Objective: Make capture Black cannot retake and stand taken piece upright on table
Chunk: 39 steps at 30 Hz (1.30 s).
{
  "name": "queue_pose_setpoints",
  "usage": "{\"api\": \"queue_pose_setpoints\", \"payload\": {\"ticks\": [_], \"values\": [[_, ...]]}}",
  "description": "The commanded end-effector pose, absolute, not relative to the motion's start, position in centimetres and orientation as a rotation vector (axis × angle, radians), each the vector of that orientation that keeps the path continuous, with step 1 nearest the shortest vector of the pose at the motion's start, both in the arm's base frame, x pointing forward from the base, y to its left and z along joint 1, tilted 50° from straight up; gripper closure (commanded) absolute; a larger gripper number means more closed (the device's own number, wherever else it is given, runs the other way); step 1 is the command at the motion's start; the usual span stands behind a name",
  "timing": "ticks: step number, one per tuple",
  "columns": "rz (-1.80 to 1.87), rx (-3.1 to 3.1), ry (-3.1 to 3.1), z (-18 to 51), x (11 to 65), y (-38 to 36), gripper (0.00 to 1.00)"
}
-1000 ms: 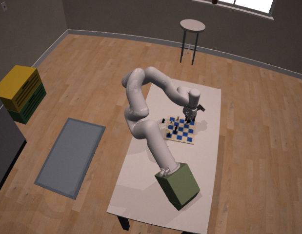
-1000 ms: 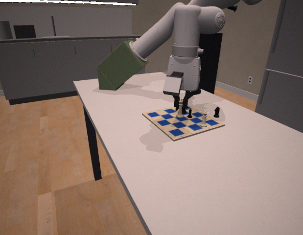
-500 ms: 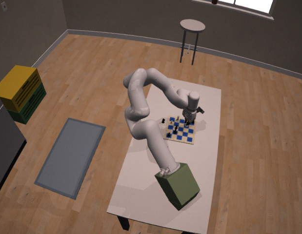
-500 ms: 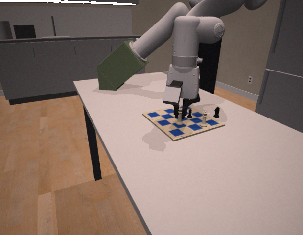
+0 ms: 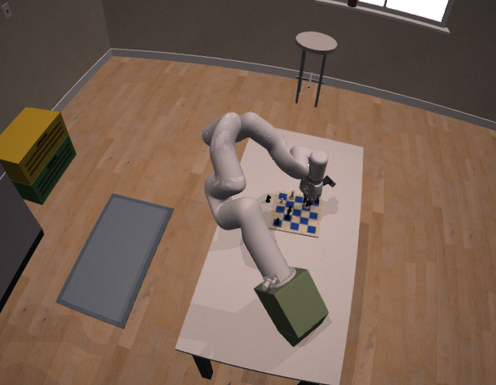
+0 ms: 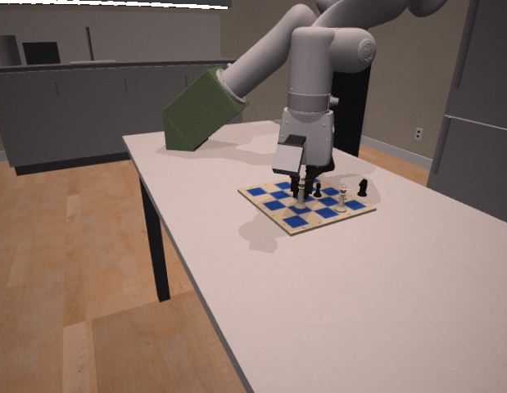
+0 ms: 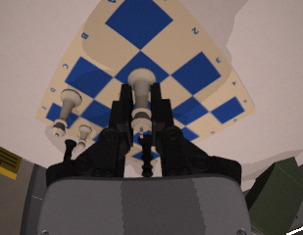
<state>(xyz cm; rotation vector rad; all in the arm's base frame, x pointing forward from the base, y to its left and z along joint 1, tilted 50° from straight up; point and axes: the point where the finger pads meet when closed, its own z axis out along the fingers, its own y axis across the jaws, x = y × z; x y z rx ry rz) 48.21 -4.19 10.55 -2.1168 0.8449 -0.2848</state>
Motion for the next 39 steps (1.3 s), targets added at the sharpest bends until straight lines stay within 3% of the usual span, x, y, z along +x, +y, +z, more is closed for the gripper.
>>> {"api": "queue_pose_setpoints", "payload": {"ticks": [1,39], "values": [[-0.288,-2.117,0.845,10.63,48.26,-4.28,1.00],[-0.288,-2.117,0.845,10.37,48.45,-4.03,1.00]]}}
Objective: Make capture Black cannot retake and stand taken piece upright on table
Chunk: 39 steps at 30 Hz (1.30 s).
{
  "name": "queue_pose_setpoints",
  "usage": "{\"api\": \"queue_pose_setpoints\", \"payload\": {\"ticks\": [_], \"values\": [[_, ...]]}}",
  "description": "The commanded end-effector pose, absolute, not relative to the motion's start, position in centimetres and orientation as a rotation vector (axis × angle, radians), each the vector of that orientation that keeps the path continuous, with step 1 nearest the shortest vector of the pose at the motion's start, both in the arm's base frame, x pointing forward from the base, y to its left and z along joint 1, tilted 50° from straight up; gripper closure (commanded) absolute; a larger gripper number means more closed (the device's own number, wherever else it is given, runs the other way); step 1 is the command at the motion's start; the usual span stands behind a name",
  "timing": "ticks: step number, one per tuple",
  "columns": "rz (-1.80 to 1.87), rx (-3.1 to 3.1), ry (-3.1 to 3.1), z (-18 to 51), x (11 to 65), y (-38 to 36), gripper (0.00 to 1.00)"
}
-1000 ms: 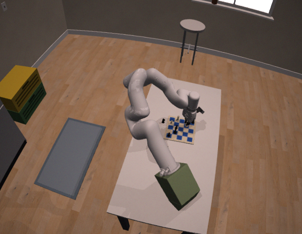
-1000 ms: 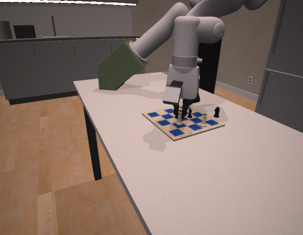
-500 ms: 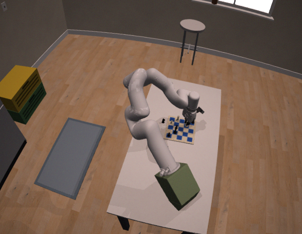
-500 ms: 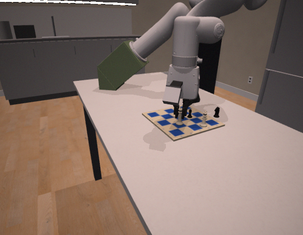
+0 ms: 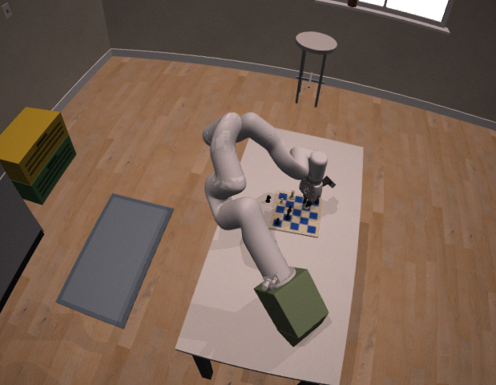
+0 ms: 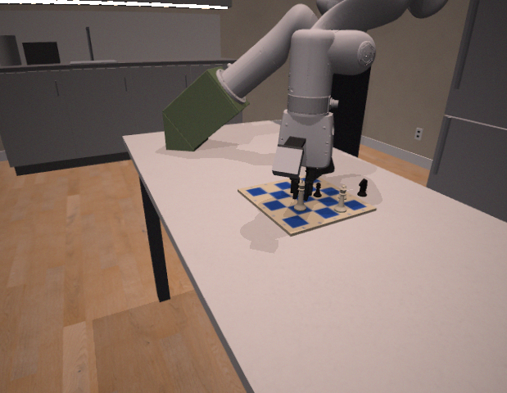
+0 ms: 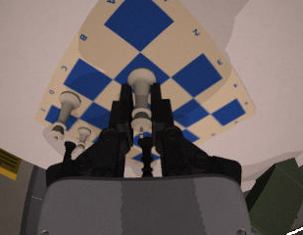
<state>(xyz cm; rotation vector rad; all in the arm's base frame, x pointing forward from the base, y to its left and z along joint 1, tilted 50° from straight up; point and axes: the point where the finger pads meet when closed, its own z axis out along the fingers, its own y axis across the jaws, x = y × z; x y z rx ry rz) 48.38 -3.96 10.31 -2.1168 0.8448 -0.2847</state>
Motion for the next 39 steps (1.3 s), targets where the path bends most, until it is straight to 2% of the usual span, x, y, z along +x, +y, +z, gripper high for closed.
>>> {"api": "queue_pose_setpoints", "payload": {"ticks": [1,38,39], "values": [[-0.288,-2.117,0.845,10.36,48.46,-4.03,1.00],[-0.288,-2.117,0.845,10.36,48.46,-4.02,1.00],[-0.288,-2.117,0.845,10.36,48.46,-4.02,0.92]]}}
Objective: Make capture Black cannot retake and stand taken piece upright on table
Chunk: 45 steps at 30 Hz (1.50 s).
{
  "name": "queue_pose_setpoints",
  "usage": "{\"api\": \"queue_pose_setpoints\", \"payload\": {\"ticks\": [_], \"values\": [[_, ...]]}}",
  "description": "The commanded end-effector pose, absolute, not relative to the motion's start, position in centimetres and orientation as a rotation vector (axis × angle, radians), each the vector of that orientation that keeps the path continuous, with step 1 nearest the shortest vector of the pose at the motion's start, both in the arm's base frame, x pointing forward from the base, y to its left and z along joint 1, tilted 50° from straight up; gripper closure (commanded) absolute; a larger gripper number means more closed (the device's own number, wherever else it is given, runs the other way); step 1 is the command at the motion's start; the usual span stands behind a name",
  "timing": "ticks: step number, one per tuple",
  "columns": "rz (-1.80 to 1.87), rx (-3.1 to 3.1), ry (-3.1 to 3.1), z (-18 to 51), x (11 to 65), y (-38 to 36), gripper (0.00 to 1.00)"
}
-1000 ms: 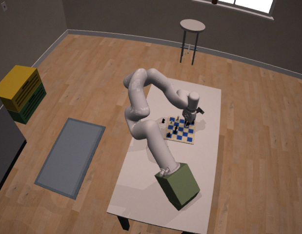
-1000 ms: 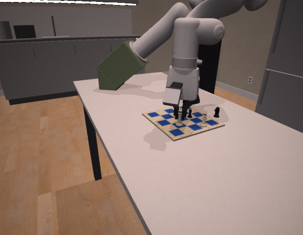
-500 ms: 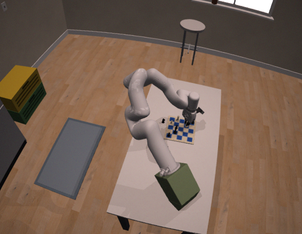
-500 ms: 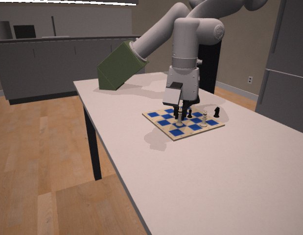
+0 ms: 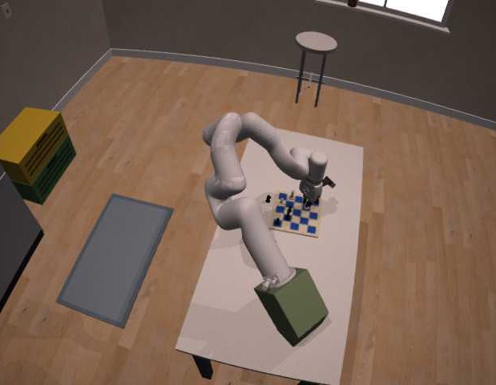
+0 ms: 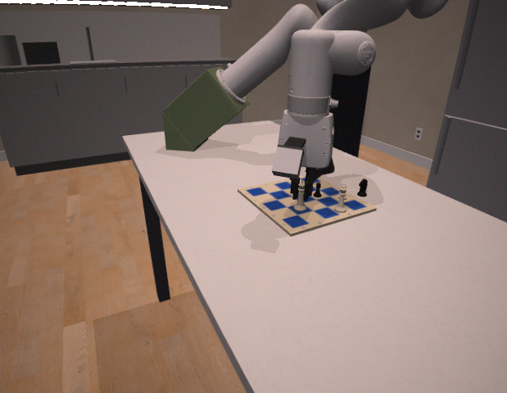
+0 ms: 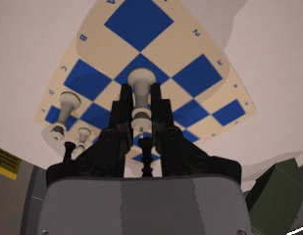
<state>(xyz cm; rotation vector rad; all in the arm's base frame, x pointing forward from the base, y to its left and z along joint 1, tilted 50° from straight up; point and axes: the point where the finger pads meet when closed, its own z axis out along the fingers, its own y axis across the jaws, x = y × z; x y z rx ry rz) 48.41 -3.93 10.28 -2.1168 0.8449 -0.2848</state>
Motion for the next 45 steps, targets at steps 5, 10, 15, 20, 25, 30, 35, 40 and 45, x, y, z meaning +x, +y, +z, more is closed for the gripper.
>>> {"api": "queue_pose_setpoints", "payload": {"ticks": [5,10,15,20,25,30,35,40,45], "values": [[-0.288,-2.117,0.845,10.4,48.5,-4.0,0.83],[-0.288,-2.117,0.845,10.4,48.5,-4.0,0.75],[-0.288,-2.117,0.845,10.4,48.5,-4.0,0.58],[-0.288,-2.117,0.845,10.4,48.5,-4.0,0.58],[-0.288,-2.117,0.845,10.4,48.5,-4.0,0.58],[-0.288,-2.117,0.845,10.7,48.2,-4.3,0.58],[-0.288,-2.117,0.845,11.8,47.4,-5.4,0.58],[-0.288,-2.117,0.845,12.8,46.7,-6.3,0.58],[-0.288,-2.117,0.845,14.5,45.4,-8.0,0.58]]}}
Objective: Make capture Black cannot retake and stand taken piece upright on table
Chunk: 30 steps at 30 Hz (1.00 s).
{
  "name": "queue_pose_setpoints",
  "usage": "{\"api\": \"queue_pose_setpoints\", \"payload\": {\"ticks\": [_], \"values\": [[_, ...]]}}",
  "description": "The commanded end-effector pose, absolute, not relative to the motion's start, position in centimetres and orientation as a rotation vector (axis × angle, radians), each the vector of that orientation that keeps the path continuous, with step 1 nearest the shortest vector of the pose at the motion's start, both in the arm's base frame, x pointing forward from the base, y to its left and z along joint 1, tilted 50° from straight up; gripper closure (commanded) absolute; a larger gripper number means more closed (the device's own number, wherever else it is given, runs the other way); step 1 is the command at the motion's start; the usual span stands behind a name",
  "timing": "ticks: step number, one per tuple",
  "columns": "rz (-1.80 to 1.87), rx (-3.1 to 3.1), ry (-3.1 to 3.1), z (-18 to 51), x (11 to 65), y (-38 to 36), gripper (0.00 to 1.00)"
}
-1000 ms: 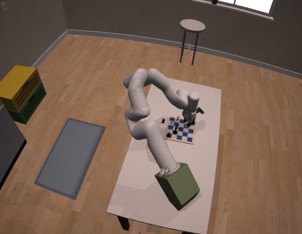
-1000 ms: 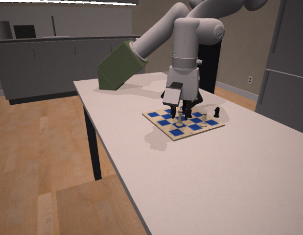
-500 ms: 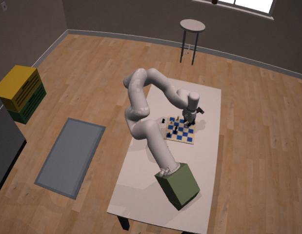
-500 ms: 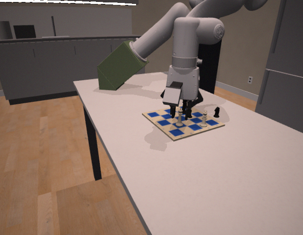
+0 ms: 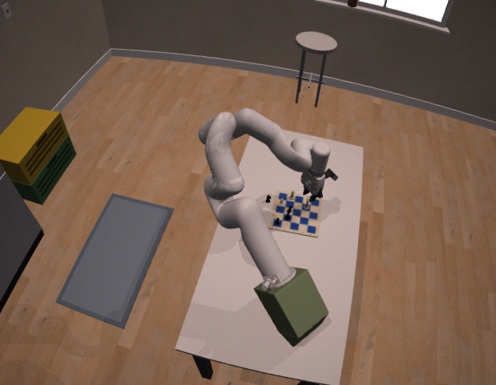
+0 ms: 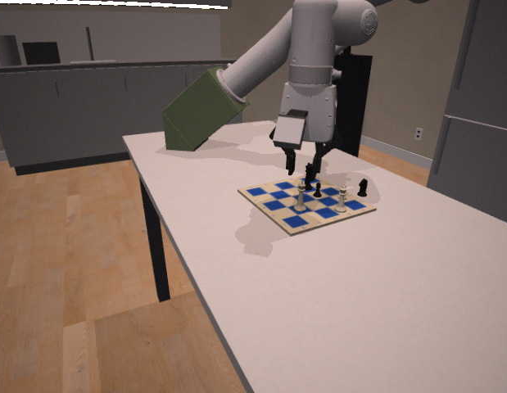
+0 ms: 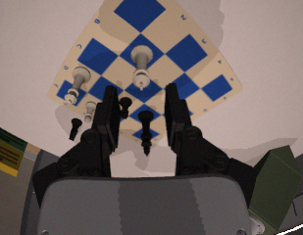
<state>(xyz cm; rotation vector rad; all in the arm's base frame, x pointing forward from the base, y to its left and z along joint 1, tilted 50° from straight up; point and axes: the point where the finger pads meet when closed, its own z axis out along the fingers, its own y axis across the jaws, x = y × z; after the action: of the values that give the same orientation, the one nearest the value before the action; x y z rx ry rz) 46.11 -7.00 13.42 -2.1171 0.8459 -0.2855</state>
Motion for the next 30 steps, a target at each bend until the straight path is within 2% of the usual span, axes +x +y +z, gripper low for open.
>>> {"api": "queue_pose_setpoints", "payload": {"ticks": [1,13,14,30], "values": [[-0.288,-2.117,0.845,14.8,45.2,-8.3,0.58],[-0.288,-2.117,0.845,16.1,44.3,-9.5,0.58],[-0.288,-2.117,0.845,16.1,44.3,-9.5,0.00],[-0.288,-2.117,0.845,16.1,44.3,-9.5,0.00]]}}
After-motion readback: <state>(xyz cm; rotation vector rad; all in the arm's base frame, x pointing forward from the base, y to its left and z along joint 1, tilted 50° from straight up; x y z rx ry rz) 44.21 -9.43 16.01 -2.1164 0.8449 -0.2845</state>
